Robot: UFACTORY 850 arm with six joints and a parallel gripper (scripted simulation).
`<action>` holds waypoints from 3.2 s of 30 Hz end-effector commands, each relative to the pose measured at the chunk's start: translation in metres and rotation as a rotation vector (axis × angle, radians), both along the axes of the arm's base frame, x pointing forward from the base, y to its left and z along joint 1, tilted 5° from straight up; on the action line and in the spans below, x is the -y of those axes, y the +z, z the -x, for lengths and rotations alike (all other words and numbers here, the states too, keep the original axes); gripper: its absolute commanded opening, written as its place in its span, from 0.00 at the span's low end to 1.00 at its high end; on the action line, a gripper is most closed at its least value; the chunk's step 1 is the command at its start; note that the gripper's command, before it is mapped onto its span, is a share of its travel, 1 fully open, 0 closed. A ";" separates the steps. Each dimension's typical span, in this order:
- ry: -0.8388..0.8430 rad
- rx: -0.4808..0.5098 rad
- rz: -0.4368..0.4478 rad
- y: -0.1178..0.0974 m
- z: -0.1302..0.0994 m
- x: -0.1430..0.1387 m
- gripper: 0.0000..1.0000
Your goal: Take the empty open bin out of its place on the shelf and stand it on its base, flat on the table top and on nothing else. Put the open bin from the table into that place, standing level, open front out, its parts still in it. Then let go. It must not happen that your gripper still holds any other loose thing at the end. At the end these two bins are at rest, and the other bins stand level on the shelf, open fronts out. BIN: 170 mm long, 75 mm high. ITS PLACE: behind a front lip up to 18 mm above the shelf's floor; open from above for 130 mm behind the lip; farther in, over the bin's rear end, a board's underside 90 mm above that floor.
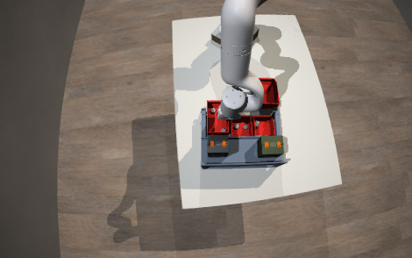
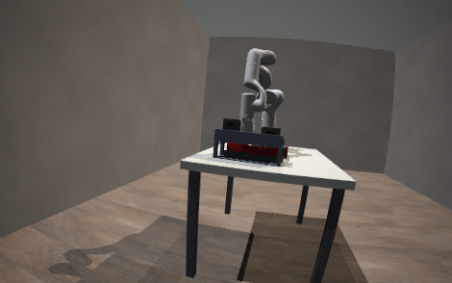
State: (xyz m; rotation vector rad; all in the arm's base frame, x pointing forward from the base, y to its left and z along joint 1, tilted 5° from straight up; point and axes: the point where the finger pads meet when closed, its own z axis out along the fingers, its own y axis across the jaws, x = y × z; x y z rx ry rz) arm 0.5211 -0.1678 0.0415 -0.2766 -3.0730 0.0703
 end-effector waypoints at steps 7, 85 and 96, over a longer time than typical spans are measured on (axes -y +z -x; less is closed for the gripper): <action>0.000 0.003 0.001 0.001 -0.002 0.000 0.00; 0.002 0.046 0.009 -0.001 -0.019 0.004 0.00; 0.002 0.047 0.009 -0.001 -0.019 0.004 0.00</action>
